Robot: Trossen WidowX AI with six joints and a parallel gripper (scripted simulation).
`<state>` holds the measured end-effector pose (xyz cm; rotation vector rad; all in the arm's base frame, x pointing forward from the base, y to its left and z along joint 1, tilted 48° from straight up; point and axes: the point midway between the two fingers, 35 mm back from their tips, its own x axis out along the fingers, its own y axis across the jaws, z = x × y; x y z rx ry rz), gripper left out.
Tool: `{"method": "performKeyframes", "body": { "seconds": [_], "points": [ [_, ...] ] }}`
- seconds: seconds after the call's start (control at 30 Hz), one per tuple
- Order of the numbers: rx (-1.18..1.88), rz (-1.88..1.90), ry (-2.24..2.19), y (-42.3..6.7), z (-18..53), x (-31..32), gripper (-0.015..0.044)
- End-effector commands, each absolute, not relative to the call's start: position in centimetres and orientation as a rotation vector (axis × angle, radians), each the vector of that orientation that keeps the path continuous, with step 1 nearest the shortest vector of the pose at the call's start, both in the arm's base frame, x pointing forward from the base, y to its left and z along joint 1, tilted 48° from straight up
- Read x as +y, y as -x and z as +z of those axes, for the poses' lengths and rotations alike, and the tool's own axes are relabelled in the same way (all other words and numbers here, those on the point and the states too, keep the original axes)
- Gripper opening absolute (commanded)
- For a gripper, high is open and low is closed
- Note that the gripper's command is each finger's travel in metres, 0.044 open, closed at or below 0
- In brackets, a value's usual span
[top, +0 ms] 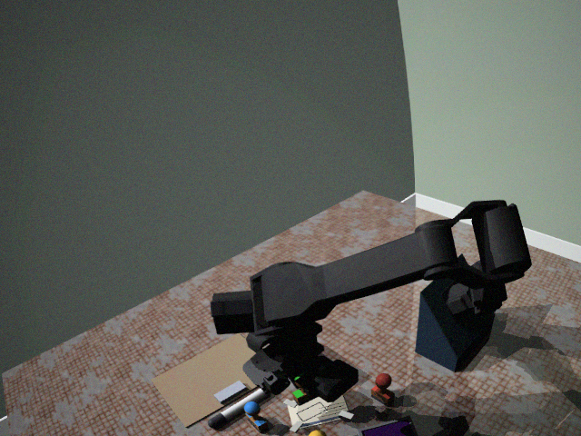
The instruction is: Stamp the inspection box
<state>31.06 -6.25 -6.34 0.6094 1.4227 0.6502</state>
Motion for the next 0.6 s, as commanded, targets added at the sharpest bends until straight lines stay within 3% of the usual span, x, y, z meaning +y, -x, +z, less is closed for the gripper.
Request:
{"method": "performKeyframes", "body": {
  "seconds": [0.0, 0.57],
  "points": [
    [1.426, 0.65, -0.617, -31.02, -6.57, -5.86, 0.0],
    [1.423, 0.649, -0.618, -31.04, -7.33, -5.01, 0.0]
  ]
}}
